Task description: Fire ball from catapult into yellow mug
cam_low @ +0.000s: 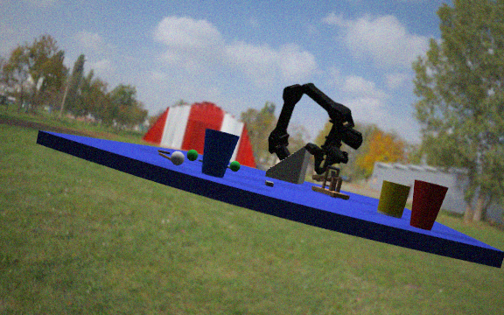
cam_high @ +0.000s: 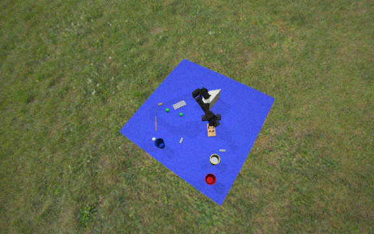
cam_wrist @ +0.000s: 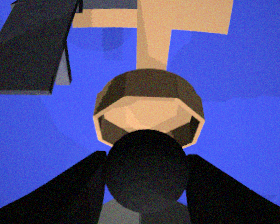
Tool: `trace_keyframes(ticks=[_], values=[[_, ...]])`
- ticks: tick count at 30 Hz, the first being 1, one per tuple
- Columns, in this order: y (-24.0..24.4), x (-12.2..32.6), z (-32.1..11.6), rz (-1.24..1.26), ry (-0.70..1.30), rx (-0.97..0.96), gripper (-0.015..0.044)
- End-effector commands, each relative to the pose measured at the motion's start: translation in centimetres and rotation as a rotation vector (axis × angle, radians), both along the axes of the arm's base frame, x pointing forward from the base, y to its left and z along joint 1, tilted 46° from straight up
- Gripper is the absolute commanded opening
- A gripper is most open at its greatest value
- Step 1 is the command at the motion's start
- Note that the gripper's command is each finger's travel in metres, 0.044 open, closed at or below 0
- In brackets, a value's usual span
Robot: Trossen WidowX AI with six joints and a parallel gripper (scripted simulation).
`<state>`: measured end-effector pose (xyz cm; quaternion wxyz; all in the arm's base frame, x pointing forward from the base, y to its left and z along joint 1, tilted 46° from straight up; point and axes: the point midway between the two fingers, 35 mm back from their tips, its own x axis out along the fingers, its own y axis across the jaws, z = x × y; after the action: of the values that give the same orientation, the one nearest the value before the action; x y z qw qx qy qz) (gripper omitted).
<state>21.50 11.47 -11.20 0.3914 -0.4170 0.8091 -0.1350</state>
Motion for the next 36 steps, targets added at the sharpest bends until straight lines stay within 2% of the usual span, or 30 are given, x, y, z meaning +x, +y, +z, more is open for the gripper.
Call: trace_keyframes(ticks=[1, 7, 17, 24, 27, 29, 36], values=[[-0.5, -0.1, -0.4, 0.008, 0.006, -0.003, 0.0], [-0.1, 0.0, -0.1, 0.0, 0.0, -0.001, 0.0], [0.1, 0.0, 0.1, 0.001, -0.002, 0.003, 0.0263], [7.2, 0.3, 7.9, 0.046, -0.073, 0.123, 0.044], [7.5, 0.2, 8.2, 0.047, -0.075, 0.128, 0.044], [6.7, 0.9, 6.4, 0.062, -0.078, 0.13, 0.044], [9.7, 5.0, 2.9, 0.173, -0.187, 0.307, 0.044]])
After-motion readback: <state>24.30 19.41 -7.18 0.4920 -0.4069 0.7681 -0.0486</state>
